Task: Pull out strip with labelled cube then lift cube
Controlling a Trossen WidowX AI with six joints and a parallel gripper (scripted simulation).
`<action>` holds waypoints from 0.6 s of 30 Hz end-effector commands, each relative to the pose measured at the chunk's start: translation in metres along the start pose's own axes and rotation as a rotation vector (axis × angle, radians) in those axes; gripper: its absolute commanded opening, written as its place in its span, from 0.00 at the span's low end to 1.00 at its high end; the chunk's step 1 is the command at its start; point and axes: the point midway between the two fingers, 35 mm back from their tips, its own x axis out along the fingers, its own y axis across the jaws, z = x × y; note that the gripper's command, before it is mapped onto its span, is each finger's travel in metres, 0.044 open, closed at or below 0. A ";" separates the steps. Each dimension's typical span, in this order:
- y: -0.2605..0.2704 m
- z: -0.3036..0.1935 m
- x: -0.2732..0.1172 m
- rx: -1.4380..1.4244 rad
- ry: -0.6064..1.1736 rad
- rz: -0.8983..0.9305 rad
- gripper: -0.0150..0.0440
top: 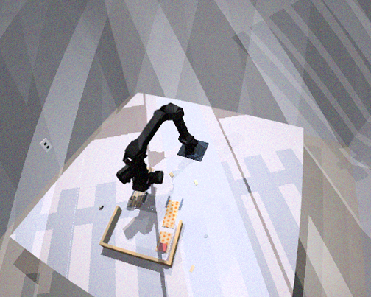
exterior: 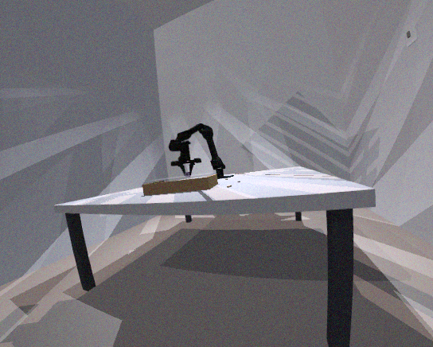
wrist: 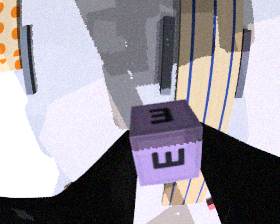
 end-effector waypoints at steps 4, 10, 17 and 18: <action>0.017 -0.024 0.002 0.003 0.004 0.005 0.25; 0.027 -0.038 0.004 0.003 0.006 0.006 0.25; 0.026 -0.037 -0.014 0.003 0.006 0.006 0.25; 0.026 -0.037 -0.019 0.003 0.006 0.006 0.25</action>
